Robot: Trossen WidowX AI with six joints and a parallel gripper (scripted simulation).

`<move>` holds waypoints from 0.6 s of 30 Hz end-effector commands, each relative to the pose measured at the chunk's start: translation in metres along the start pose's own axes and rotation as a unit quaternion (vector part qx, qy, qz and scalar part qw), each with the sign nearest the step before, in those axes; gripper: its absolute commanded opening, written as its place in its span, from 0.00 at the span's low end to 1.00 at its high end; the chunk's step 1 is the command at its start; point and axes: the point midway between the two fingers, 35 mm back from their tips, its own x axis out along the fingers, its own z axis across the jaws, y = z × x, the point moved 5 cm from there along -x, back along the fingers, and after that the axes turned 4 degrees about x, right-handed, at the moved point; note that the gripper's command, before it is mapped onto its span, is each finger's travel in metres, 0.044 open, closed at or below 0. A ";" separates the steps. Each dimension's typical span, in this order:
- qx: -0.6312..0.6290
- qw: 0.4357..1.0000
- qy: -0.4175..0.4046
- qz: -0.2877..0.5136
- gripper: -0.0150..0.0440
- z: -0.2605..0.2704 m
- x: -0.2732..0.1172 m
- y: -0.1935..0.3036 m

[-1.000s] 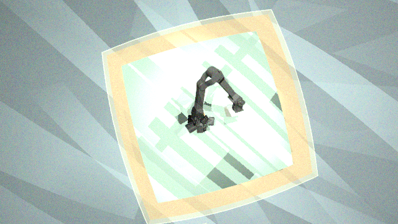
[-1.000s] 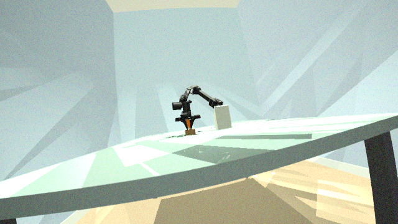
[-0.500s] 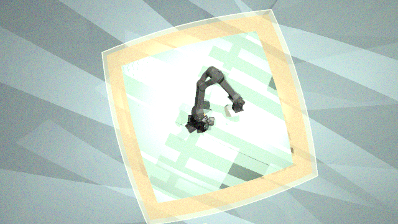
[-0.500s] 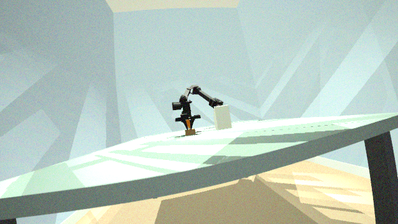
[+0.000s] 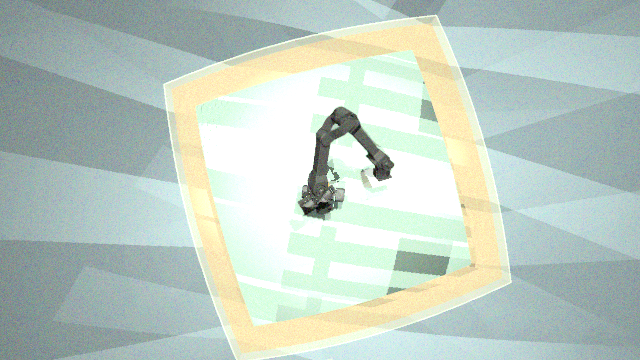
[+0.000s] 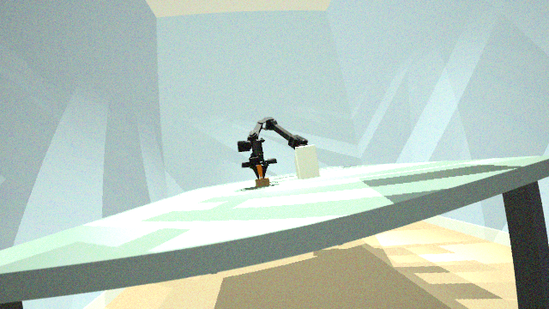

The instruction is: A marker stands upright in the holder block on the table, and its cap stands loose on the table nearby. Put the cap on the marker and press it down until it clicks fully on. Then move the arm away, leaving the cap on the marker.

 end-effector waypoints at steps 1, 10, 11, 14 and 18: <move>0.001 1.000 -0.002 -0.001 0.57 0.000 0.000 0.000; 0.001 1.000 -0.002 -0.001 0.97 0.000 0.000 0.000; 0.001 1.000 -0.002 -0.001 1.00 0.000 0.000 0.000; 0.000 1.000 0.000 -0.003 1.00 -0.002 -0.027 -0.003; 0.000 1.000 0.003 -0.002 1.00 -0.002 -0.076 -0.002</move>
